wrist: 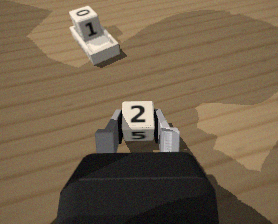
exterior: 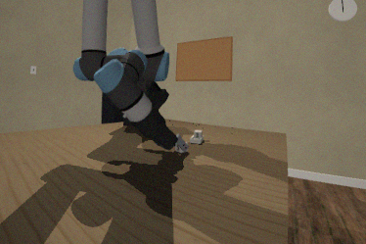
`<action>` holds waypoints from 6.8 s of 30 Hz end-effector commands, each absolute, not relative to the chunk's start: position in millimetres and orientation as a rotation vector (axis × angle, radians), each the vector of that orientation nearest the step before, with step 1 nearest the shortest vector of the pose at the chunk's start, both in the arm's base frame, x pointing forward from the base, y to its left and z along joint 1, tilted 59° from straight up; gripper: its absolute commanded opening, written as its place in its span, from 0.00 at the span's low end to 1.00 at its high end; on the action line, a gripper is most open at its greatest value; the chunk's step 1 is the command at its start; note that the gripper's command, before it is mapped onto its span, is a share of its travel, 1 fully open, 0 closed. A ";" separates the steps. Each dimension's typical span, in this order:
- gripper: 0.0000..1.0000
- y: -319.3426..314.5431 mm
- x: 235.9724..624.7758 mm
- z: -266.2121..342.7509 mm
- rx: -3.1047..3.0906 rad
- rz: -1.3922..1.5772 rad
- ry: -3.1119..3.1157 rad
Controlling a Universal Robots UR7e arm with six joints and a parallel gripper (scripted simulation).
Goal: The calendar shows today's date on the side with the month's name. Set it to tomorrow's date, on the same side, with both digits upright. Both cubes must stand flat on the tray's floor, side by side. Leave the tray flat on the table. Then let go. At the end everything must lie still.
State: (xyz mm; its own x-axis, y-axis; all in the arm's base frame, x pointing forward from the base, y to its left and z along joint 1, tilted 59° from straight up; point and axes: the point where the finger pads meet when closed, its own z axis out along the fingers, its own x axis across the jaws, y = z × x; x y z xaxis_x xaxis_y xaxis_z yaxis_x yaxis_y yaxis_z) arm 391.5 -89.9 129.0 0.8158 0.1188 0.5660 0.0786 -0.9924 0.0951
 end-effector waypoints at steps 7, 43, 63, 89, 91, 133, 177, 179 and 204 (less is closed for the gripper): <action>0.57 -89.7 391.6 129.2 2.928 0.921 0.160; 1.00 -89.7 391.6 129.2 2.928 0.921 0.160; 1.00 -83.9 388.0 133.3 2.928 0.921 0.160; 1.00 -41.3 360.9 163.3 2.928 0.921 0.160; 1.00 -40.2 360.2 164.1 2.928 0.921 0.160; 1.00 -36.9 359.5 162.6 2.705 0.862 0.047; 1.00 -36.6 359.8 159.3 2.515 0.799 -0.041; 1.00 -36.3 359.8 159.6 2.506 0.800 -0.045; 1.00 -34.0 360.1 162.6 2.441 0.809 -0.075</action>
State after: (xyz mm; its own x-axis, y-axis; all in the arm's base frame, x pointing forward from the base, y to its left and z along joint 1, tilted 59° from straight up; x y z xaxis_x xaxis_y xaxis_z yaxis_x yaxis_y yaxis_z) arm 360.0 -33.9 162.5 0.8161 0.1191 0.5656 -0.2180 -0.8428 0.4920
